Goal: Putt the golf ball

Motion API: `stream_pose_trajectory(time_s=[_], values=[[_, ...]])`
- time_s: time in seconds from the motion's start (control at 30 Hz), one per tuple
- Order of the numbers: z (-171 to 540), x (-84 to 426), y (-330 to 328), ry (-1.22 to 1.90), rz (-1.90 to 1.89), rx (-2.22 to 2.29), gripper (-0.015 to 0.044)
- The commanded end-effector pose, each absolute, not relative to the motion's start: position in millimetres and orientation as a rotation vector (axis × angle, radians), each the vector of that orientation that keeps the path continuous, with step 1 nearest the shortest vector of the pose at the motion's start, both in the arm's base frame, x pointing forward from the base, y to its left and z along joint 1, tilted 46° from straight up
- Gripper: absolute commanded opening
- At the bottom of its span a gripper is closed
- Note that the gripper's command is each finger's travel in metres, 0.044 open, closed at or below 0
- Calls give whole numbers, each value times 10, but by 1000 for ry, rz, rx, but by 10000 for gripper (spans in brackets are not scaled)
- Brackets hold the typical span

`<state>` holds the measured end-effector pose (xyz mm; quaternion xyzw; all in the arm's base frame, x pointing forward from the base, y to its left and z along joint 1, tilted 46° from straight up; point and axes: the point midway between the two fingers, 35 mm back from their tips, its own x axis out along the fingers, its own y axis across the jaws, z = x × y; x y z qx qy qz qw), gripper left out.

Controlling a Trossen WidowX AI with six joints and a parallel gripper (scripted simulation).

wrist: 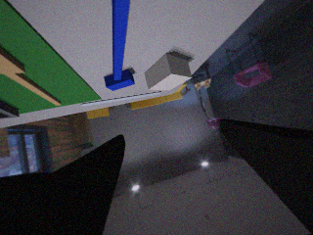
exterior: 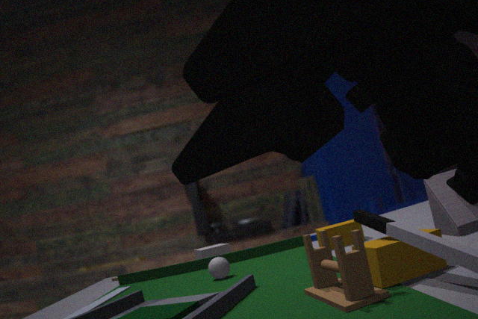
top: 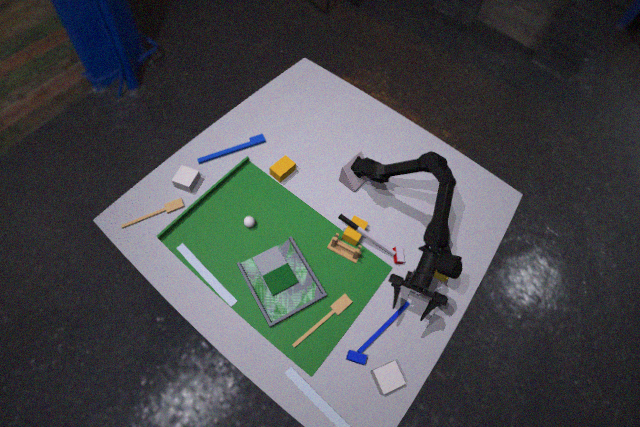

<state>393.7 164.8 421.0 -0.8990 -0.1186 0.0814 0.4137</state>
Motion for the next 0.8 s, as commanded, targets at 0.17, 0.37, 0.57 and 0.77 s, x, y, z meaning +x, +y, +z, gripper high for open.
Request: stream_pose_trajectory(time_s=[0.17, 0.37, 0.57, 0.77], values=[[3057, 3535, 1245, -98, 865, -1899, 440], [2574, 3183, 1057, 91, 1112, -1573, 440], [2242, 2672, 920, 322, 1290, -1101, 440], [2154, 2220, 879, 488, 1343, -681, 440]])
